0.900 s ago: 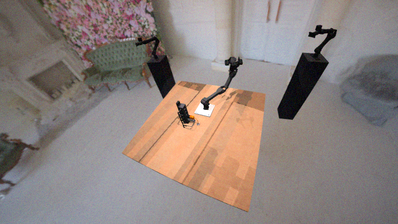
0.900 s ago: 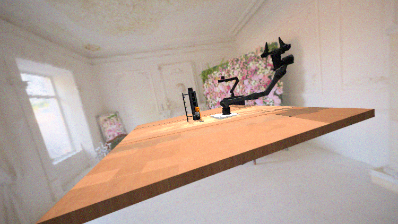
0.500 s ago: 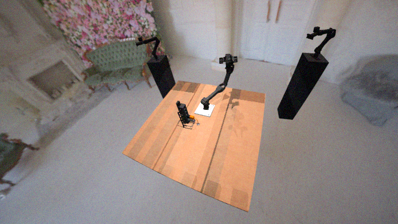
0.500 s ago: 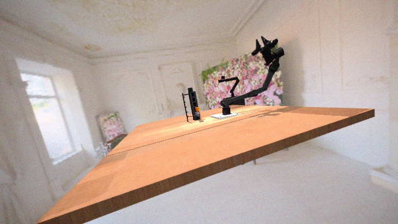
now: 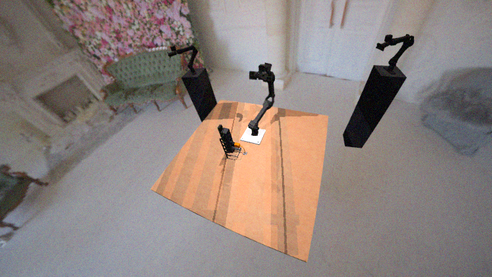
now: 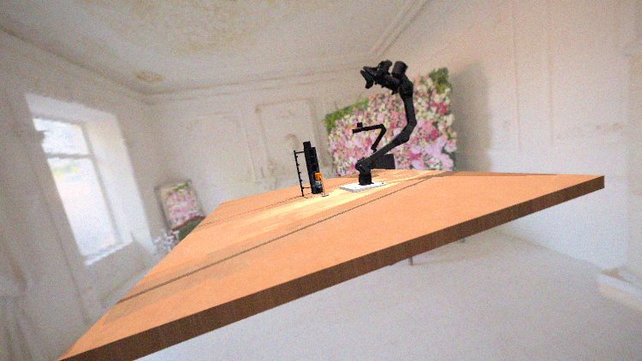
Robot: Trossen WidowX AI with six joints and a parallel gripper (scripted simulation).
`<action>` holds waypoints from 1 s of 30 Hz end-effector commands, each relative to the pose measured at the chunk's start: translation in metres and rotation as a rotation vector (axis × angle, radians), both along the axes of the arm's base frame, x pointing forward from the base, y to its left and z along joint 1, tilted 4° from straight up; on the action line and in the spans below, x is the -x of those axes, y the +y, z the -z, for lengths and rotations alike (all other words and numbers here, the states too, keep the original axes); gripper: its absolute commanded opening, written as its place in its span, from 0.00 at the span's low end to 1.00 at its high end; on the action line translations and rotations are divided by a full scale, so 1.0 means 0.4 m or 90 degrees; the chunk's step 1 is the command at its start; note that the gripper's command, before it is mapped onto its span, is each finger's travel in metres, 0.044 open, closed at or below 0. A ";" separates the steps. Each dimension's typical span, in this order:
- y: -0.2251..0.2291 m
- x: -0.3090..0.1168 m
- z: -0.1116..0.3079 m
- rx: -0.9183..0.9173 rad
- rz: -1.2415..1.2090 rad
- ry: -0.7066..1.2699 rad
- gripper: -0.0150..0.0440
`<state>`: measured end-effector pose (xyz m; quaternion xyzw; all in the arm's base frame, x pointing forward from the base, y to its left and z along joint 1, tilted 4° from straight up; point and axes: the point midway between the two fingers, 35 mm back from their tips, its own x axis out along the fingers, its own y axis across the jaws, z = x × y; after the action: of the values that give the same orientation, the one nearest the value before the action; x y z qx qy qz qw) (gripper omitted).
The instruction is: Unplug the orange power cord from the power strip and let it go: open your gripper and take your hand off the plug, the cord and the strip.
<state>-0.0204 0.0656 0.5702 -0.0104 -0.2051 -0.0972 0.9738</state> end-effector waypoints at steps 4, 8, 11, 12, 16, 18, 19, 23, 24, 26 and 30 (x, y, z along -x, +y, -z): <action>-0.161 -0.251 0.086 0.055 0.039 0.225 0.53; -0.231 -0.386 0.174 0.116 0.038 0.367 0.53; -0.270 -0.476 0.256 0.171 0.022 0.473 0.53; -0.280 -0.504 0.285 0.191 0.014 0.509 0.53; -0.313 -0.605 0.422 0.283 -0.037 0.655 0.53; -0.322 -0.646 0.497 0.335 -0.074 0.727 0.53; -0.324 -0.663 0.535 0.362 -0.096 0.761 0.53; -0.325 -0.712 0.691 0.474 -0.201 0.891 0.53; -0.323 -0.720 0.732 0.505 -0.234 0.922 0.53; -0.317 -0.727 0.817 0.569 -0.310 0.982 0.53; -0.297 -0.713 0.976 0.698 -0.493 1.079 0.53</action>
<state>0.2716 -0.0592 0.2249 -0.4170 0.4997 0.2688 0.7100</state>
